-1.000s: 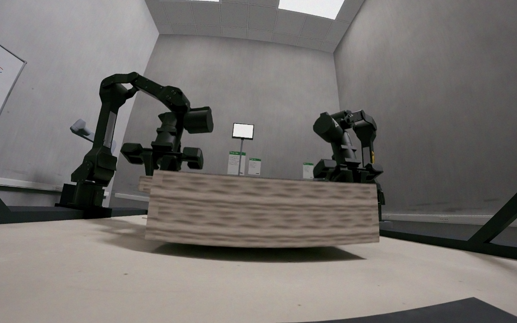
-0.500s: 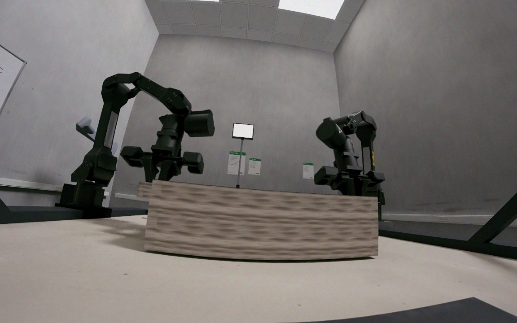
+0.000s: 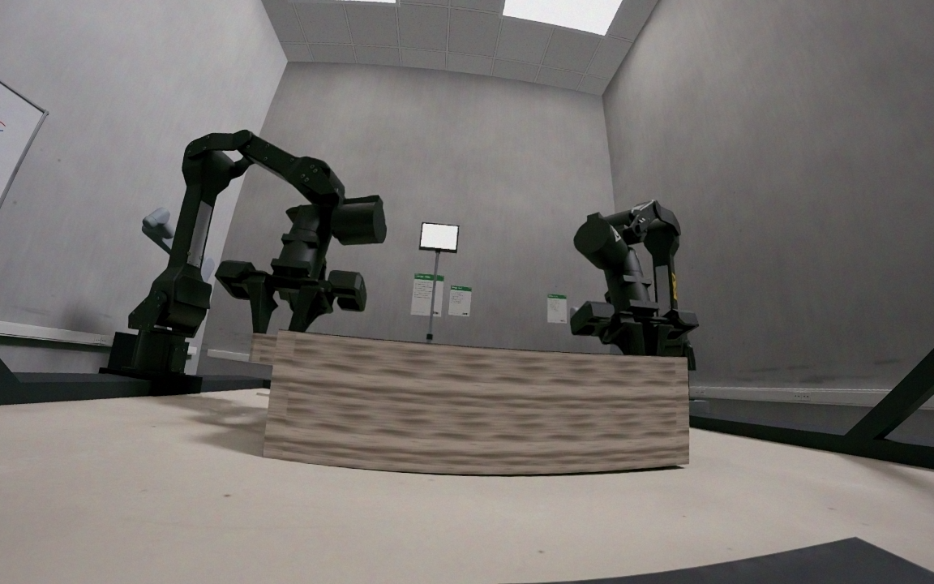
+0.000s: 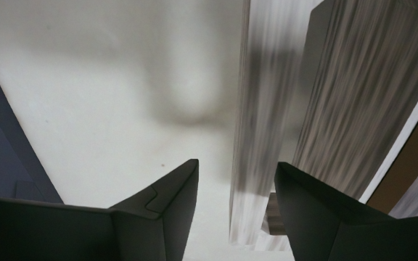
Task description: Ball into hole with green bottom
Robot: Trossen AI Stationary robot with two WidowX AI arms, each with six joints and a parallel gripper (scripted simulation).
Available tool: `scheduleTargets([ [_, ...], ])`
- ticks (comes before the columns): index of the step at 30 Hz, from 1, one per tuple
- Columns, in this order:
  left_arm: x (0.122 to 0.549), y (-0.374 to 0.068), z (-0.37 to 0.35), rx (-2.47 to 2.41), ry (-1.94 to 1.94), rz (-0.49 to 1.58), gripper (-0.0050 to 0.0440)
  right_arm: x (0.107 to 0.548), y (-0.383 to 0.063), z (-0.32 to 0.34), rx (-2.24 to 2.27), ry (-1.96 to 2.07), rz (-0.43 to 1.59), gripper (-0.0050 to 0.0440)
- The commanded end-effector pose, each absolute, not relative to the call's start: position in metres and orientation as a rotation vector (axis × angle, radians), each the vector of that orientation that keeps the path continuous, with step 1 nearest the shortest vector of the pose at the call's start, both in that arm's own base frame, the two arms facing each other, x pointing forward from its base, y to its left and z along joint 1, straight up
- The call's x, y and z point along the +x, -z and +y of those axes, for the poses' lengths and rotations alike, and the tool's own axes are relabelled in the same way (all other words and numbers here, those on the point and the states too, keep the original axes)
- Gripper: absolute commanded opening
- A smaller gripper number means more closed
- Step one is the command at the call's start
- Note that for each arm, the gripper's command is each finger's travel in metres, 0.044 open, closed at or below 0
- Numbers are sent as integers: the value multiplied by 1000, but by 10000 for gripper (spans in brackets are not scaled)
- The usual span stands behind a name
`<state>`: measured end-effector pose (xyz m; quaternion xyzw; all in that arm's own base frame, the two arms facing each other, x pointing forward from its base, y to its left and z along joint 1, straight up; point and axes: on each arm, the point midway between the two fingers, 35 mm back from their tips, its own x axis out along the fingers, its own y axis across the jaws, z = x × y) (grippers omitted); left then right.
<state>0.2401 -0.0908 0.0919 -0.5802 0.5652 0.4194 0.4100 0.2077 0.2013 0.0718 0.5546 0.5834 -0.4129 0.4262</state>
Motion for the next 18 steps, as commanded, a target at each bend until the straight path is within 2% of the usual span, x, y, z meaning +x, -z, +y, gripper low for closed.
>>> scheduleTargets([
  [1, 242, -96, -91, -1471, -1038, 1415, 175, 213, -89, 210, 1427, 959, 1467, -50],
  [6, 242, -96, -91, -1471, -1038, 1415, 175, 213, -89, 210, 1427, 959, 1467, -50],
  [7, 242, -96, -91, -1471, -1038, 1415, 175, 213, -89, 210, 1427, 959, 1467, 175],
  [18, 242, -96, -91, -1471, -1038, 1415, 175, 208, -78, 205, 1401, 1008, 1471, 175],
])
